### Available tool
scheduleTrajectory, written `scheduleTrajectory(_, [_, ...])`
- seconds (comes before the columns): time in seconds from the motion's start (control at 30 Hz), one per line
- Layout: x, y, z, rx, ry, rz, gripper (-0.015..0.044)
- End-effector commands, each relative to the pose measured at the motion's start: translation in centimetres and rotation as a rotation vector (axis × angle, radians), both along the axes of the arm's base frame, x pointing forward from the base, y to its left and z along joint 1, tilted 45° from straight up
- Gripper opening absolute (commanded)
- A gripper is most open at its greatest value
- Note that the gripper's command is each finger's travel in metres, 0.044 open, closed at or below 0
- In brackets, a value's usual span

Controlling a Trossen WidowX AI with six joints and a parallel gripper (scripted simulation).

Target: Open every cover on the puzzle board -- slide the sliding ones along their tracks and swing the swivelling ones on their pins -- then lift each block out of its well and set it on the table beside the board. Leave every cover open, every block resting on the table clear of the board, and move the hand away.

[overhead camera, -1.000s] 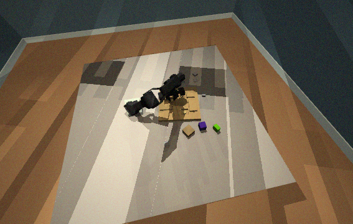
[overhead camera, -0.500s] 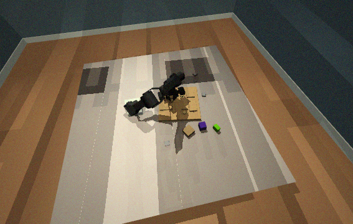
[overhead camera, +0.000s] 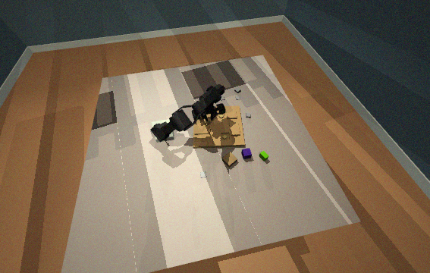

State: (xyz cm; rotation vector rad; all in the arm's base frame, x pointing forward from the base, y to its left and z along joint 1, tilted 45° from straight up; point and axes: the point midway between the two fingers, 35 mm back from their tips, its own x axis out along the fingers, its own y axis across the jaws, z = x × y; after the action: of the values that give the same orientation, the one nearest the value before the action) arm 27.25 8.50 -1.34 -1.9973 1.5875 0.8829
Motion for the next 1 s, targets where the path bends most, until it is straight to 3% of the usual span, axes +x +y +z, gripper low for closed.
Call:
scheduleTrajectory(0.0, [0.0,0.6,0.5,0.008,-0.007,0.0,0.008])
scheduleTrajectory(0.97, [-0.9,4.5,4.5,0.008,-0.005,0.001,0.008])
